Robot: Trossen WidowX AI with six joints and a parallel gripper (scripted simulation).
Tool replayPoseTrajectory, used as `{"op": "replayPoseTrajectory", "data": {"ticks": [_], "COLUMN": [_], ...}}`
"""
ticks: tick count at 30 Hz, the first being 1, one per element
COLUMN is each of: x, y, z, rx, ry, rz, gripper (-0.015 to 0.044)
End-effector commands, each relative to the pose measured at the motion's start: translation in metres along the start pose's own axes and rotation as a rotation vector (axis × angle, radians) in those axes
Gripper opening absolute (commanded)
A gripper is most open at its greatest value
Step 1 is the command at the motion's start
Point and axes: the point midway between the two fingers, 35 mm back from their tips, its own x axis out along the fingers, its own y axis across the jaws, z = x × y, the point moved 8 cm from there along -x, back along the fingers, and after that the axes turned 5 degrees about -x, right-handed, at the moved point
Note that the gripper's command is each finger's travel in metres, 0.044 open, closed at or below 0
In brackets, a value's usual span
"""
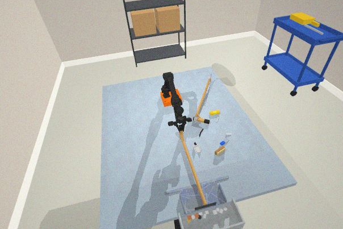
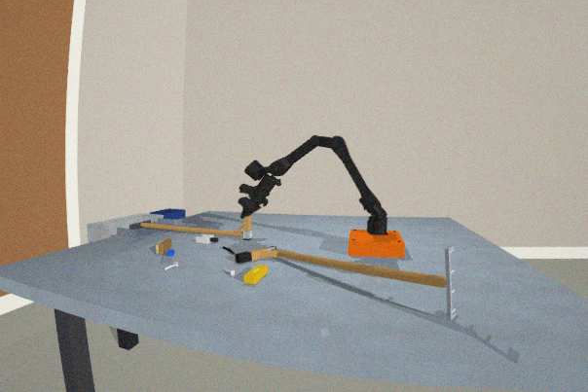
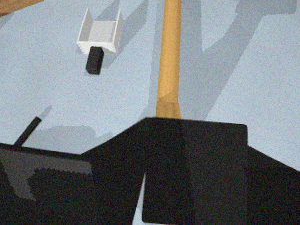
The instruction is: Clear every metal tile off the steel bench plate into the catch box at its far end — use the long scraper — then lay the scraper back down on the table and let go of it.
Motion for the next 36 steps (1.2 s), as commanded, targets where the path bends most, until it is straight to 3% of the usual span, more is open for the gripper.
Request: {"op": "replayPoseTrajectory", "data": {"ticks": [1, 36], "x": [0.0, -0.04], "y": [0.0, 0.003], "z": [0.001, -0.028], "rx": [0.001, 0.002], "ry": [-0.006, -0.007], "rz": [-0.001, -0.002], "gripper": [0.0, 0.0]}}
